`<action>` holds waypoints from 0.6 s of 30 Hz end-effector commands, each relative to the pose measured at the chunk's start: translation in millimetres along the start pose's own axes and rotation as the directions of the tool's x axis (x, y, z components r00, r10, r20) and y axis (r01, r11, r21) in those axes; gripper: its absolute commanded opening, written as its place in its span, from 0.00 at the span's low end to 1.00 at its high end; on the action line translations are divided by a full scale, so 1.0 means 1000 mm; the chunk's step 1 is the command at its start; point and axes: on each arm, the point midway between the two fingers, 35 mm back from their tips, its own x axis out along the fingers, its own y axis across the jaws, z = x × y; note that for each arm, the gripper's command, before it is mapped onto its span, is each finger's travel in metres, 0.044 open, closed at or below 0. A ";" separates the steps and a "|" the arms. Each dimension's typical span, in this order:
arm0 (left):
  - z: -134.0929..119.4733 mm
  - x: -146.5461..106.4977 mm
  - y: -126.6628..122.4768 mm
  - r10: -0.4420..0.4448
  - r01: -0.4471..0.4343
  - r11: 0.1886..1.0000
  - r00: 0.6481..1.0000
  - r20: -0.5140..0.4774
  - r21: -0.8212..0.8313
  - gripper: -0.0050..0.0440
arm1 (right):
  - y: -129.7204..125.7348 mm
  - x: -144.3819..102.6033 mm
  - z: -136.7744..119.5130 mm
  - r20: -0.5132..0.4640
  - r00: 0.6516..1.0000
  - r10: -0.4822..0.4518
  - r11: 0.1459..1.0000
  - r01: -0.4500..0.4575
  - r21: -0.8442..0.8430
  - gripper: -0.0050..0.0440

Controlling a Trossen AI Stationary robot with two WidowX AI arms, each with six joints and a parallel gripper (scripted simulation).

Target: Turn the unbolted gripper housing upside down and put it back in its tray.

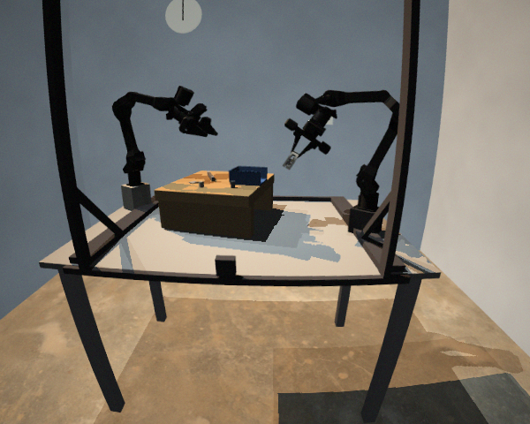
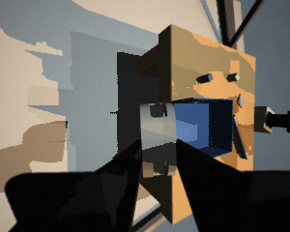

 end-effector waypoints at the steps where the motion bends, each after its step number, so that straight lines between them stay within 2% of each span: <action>1: 0.007 -0.005 0.000 -0.003 0.002 1.000 1.000 0.024 0.005 0.99 | -0.006 -0.003 0.001 0.000 1.000 -0.017 1.000 0.017 -0.010 0.33; 18: 0.007 -0.005 0.000 -0.003 0.002 1.000 1.000 0.024 0.005 0.99 | -0.019 0.003 -0.003 0.000 1.000 -0.018 1.000 0.018 -0.011 0.33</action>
